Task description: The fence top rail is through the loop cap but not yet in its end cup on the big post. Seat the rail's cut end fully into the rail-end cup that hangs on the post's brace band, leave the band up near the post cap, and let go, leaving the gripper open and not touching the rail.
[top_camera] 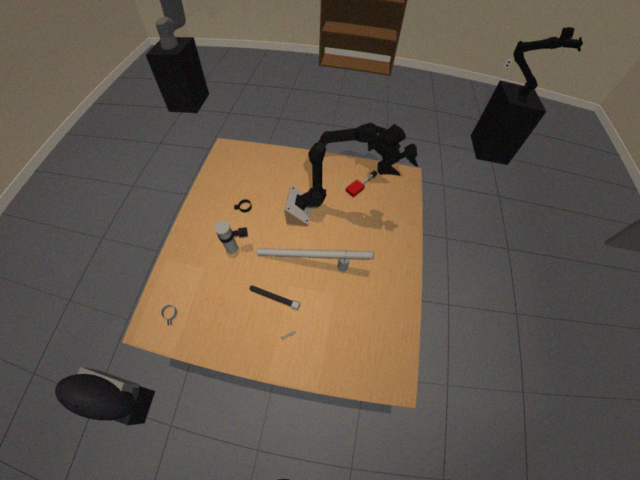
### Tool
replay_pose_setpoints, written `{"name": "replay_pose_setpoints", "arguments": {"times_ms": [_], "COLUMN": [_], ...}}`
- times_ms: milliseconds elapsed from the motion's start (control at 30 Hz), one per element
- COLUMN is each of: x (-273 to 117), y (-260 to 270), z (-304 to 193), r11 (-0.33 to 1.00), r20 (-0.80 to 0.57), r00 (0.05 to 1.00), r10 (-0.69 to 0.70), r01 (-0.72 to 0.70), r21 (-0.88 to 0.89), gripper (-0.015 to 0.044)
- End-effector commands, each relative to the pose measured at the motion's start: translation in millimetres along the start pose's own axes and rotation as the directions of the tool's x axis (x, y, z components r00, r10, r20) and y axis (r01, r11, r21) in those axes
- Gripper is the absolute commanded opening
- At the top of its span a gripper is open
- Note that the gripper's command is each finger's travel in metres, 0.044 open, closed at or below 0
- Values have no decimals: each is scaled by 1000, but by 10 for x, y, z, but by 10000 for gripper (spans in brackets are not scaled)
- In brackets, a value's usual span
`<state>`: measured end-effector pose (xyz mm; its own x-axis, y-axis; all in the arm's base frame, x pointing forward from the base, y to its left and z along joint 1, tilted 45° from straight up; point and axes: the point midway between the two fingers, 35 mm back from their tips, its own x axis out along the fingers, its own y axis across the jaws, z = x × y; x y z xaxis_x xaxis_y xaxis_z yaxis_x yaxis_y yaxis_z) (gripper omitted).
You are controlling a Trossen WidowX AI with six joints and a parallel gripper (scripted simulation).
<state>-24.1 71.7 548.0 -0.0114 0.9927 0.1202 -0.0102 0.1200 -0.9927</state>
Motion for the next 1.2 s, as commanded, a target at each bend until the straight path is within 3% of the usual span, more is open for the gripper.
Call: {"name": "replay_pose_setpoints", "arguments": {"times_ms": [0,233,467,833,967,1167], "x": [545,925,759,-238,-718,-1519], "y": [324,858,1438,2343,2663,3109], "z": [-393,-1260,-2186,-3228,-3426,-3515], "r11": [979,881,723,360,193,-57], "r20": [-171,-387,-513,-513,-481,-450], "r00": [971,842,657,428,393,362], "r10": [166,376,552,744,784,816], "r01": [-142,-195,-70,391,582,826], "r21": [145,431,688,847,790,561], "gripper": [440,440,440,440,440,440]}}
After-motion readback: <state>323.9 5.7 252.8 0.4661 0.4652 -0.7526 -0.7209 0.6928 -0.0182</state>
